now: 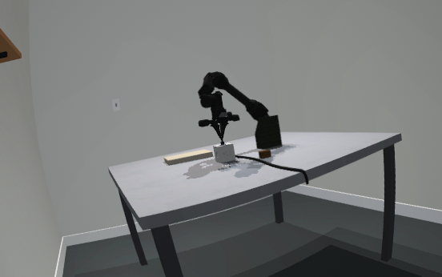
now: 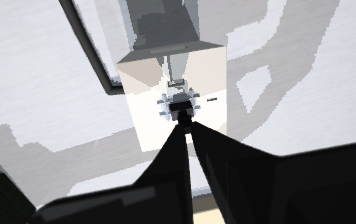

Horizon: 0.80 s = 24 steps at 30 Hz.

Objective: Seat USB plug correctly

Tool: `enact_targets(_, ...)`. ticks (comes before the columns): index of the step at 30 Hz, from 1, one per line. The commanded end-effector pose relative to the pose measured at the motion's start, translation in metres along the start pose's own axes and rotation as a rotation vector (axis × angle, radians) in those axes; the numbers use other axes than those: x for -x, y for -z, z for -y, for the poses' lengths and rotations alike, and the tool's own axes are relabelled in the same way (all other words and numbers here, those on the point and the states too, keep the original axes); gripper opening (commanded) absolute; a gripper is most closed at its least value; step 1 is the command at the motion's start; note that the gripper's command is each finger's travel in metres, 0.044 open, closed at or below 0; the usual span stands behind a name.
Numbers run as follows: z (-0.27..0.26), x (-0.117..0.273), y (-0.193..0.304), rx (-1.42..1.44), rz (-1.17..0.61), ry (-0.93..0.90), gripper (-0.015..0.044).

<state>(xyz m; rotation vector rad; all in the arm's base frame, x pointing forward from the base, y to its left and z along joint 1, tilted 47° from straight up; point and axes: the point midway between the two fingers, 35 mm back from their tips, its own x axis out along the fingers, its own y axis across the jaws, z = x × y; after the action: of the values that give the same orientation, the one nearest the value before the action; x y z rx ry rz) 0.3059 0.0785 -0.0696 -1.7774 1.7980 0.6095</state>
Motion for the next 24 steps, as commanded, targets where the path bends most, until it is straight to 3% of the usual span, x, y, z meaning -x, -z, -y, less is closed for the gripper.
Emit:
enact_targets(1, 0.0001, -0.0031, 0.0011, 0.003, -0.005, -0.003, 0.0)
enact_targets(21, 0.0001, -0.0031, 0.0011, 0.003, -0.005, -0.003, 0.0)
enact_targets(24, 0.0001, 0.0, -0.0001, 0.0, 0.0, 0.001, 0.0079)
